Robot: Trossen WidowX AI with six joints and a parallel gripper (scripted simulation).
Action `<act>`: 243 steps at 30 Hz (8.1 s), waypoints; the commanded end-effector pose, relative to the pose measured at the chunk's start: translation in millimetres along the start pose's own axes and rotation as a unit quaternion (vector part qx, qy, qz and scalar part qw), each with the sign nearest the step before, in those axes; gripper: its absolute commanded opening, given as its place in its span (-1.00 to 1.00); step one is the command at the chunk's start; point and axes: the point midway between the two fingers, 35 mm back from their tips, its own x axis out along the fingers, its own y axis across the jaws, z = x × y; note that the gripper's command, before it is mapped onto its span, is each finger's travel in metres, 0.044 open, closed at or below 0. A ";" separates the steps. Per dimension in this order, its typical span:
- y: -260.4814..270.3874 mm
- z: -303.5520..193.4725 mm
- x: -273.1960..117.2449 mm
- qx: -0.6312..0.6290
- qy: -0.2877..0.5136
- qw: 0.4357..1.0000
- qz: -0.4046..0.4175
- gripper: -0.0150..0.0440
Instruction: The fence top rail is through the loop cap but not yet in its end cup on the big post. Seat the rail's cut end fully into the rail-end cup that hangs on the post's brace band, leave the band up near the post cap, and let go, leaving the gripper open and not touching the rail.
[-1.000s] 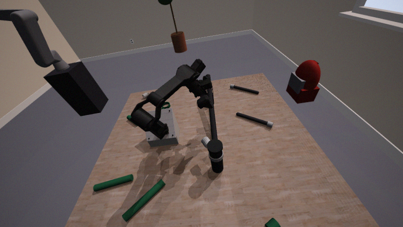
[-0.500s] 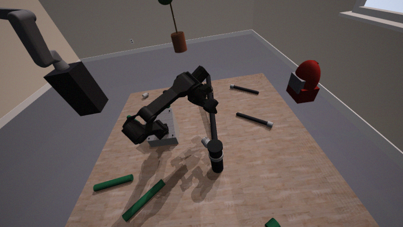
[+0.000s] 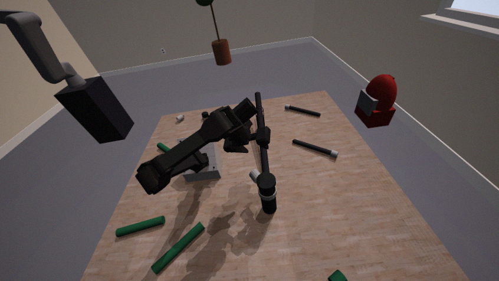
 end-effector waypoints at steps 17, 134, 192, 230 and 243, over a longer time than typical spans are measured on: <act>25.7 -63.4 -15.6 -0.354 -0.030 0.935 -0.008 1.00; 20.3 -59.2 112.2 -0.208 0.051 0.976 -0.037 -0.49; 8.4 -56.1 118.6 -0.138 0.086 0.985 -0.048 -0.14; 1.5 57.5 66.2 0.209 0.037 0.976 -0.053 1.00; 14.8 123.4 26.3 0.537 0.012 0.841 -0.063 1.00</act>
